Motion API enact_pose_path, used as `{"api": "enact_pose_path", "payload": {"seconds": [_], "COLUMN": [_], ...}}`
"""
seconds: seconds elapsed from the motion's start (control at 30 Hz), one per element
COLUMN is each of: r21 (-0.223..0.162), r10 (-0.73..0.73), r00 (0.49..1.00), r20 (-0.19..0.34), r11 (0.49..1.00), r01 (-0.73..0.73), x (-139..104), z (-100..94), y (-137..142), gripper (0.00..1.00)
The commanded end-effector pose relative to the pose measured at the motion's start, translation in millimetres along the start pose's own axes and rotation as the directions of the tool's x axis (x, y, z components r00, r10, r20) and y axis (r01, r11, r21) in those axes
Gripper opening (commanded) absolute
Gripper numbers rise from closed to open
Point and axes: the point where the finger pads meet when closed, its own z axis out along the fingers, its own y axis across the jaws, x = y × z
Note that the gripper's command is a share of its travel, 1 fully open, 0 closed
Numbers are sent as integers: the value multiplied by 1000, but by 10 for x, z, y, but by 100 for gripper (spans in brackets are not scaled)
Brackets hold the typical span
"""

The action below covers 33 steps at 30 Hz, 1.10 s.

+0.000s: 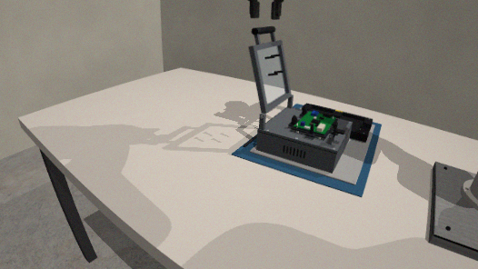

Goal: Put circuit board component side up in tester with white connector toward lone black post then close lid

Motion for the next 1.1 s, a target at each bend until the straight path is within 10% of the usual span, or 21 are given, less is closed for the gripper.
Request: {"api": "enact_pose_path", "payload": {"seconds": [0.0,1.07], "r21": [-5,-5], "r10": [0,0], "r00": [1000,1000], "r20": [0,0], "r11": [1000,1000], "r01": [0,0], "x": [0,-2], "z": [-21,261], "y": [6,13], "gripper": [52,52]}}
